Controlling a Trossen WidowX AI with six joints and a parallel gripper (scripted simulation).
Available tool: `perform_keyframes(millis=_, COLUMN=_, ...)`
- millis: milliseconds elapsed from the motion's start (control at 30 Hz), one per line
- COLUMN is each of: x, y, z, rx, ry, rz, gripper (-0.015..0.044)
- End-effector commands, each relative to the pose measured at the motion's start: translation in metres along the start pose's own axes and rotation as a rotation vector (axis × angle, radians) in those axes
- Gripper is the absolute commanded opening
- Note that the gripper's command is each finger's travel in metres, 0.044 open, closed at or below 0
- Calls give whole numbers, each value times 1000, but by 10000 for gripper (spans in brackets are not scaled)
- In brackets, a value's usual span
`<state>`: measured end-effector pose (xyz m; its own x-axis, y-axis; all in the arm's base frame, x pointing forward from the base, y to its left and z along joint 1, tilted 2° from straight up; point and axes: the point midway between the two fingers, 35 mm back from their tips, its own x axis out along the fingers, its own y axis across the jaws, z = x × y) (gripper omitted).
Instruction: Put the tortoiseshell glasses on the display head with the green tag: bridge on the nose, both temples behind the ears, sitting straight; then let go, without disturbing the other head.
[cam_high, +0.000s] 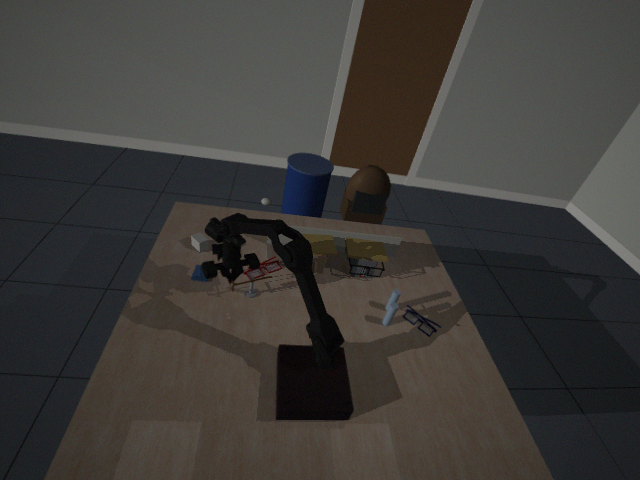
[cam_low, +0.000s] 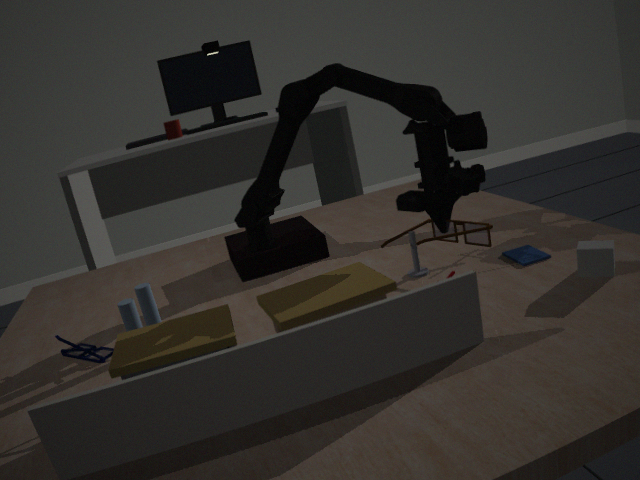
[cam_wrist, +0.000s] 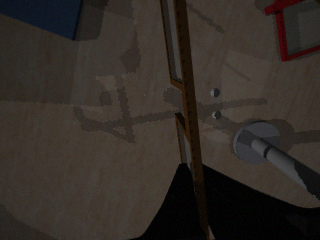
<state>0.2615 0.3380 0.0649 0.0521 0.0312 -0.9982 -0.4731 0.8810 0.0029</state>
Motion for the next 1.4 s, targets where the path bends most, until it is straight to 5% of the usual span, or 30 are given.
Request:
perform_keyframes(millis=0, x=-14, y=0, z=0, rx=3, ry=-6, rz=-3, gripper=0)
perform_keyframes(millis=267, x=-58, y=0, z=-6, rx=3, ry=-5, rz=-3, gripper=0)
perform_keyframes(millis=1000, x=-57, y=-3, z=-46, rx=507, ry=-3, rz=-2, gripper=0)
perform_keyframes(millis=1367, x=-30, y=-3, z=-46, rx=527, ry=-3, rz=-2, gripper=0)
